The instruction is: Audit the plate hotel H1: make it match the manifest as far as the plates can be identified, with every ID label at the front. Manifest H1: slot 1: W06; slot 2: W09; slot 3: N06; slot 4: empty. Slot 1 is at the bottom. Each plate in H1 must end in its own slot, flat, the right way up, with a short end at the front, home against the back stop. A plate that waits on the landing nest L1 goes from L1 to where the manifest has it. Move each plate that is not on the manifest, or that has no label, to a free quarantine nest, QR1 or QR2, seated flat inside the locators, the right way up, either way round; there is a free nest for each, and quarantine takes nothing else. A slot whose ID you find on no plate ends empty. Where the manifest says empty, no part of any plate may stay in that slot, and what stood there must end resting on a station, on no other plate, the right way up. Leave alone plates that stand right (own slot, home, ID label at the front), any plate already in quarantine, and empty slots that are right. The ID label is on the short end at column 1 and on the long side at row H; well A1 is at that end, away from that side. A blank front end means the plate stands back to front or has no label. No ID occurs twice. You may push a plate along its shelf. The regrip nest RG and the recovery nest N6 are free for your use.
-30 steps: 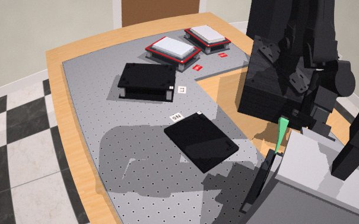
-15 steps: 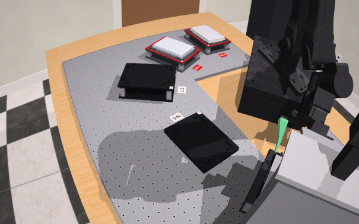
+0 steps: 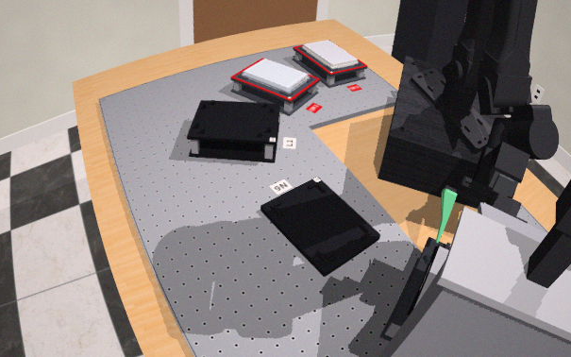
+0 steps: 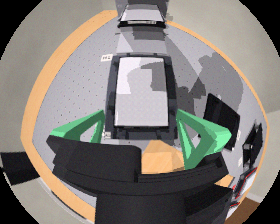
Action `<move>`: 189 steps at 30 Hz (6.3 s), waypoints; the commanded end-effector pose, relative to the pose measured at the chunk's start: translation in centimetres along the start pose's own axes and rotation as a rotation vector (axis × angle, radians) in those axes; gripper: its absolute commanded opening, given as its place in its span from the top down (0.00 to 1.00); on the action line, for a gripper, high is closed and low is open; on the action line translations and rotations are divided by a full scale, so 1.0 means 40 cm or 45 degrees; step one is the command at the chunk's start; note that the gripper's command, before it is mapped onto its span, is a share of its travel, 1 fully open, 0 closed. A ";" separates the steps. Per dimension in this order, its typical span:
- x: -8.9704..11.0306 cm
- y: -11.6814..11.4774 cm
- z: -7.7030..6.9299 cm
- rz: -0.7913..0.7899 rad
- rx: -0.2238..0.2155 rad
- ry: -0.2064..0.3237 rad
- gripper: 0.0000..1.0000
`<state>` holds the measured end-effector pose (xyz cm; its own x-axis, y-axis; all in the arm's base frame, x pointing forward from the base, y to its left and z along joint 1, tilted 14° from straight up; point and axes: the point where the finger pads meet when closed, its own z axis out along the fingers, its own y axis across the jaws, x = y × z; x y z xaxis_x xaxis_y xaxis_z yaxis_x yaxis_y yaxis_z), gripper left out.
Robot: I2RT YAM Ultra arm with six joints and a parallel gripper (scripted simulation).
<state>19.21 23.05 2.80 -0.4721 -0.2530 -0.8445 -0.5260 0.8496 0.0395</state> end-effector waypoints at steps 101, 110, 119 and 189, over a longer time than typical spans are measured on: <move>0.021 0.002 0.012 0.021 0.001 -0.038 0.14; -0.013 0.014 0.000 0.032 -0.010 -0.059 0.14; -0.027 0.011 -0.013 0.035 -0.007 -0.059 0.14; -0.140 0.009 -0.141 0.036 -0.013 -0.059 0.14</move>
<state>17.54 21.60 8.26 -0.4721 -0.2479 -0.8459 -0.5256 0.8496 0.0444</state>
